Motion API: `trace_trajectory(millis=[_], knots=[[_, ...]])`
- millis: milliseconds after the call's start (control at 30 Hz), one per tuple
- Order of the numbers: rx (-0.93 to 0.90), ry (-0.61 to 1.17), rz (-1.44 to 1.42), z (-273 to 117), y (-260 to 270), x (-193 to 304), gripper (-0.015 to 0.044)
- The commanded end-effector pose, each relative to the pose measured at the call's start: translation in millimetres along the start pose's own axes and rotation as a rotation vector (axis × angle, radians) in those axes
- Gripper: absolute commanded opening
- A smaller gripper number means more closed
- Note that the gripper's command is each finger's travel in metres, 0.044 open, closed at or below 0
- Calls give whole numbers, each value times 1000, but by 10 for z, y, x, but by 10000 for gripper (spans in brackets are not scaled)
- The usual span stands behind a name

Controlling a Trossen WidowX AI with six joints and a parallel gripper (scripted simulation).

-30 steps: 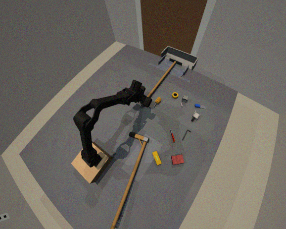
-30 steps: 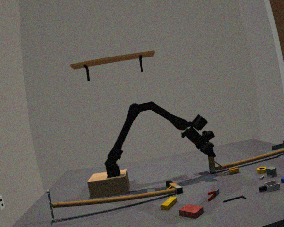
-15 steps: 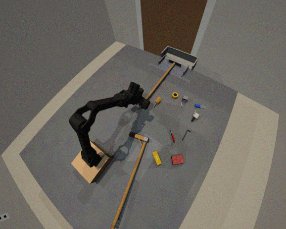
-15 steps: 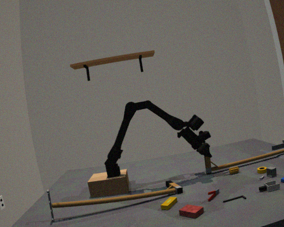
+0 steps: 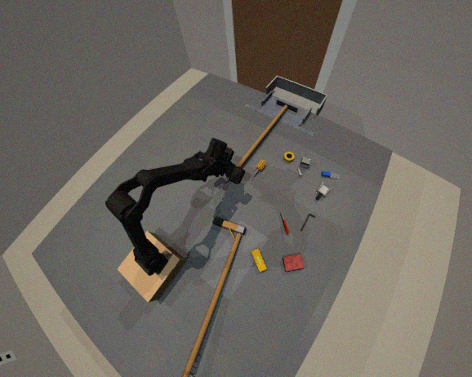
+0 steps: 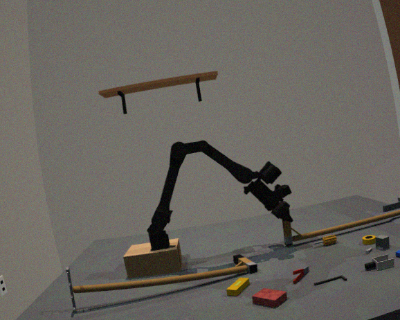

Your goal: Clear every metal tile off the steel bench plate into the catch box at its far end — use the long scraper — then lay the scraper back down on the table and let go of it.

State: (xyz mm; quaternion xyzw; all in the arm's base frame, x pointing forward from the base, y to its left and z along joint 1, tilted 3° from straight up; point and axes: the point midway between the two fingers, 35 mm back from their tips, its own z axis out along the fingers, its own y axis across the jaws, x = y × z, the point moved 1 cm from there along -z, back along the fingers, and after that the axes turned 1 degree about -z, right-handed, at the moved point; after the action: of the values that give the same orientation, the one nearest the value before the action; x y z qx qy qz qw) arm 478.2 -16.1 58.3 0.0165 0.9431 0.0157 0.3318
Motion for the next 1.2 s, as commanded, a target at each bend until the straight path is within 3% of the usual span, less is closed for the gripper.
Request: trace_trajectory(millis=[0, 1167], knots=[[0, -17, 0, -69, 2, -18, 0], [1, -19, 1, -414, 12, 384, 0]])
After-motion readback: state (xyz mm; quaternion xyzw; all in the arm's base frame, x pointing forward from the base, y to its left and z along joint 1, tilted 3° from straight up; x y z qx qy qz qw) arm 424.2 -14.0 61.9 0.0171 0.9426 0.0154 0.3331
